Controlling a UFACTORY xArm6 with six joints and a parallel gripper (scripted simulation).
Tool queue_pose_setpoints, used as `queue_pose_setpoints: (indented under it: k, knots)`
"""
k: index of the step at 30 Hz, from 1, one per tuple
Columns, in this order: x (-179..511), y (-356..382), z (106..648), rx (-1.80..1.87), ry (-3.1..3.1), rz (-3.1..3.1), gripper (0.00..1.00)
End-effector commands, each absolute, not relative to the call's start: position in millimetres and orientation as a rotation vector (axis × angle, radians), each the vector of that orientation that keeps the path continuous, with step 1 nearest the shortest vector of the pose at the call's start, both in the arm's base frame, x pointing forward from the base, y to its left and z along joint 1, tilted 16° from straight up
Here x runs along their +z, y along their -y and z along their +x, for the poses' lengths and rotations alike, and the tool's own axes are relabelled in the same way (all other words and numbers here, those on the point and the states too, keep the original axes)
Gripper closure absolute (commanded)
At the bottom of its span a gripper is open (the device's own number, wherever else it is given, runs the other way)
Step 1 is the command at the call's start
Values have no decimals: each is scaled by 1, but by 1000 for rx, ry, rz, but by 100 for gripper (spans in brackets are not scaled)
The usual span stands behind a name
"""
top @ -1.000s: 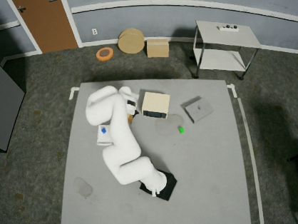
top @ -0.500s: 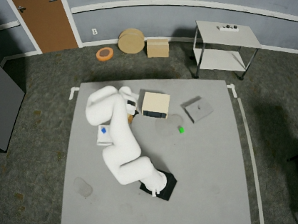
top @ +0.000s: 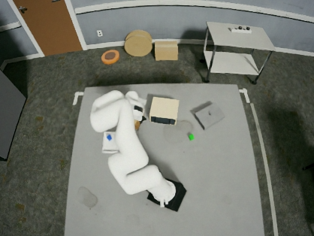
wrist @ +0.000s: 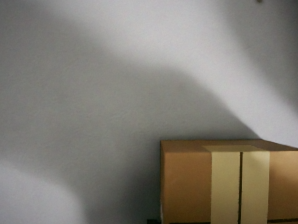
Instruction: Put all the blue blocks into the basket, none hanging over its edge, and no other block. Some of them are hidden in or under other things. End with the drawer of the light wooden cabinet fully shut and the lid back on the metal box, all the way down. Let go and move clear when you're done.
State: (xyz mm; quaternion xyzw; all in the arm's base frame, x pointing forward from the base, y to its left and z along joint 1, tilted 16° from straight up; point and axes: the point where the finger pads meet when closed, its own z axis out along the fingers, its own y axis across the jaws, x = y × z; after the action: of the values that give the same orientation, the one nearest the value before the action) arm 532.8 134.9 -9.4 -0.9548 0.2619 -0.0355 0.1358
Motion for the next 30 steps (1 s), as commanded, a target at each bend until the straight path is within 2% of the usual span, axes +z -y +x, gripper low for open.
queue_pose_setpoints:
  k: [1, 13, 30]
  knots:
    - [-6, -135, 534, -109, -758, -2763, 38]
    - [9, -131, 532, -109, -758, -2763, 38]
    - [67, -116, 523, -109, -758, -2763, 38]
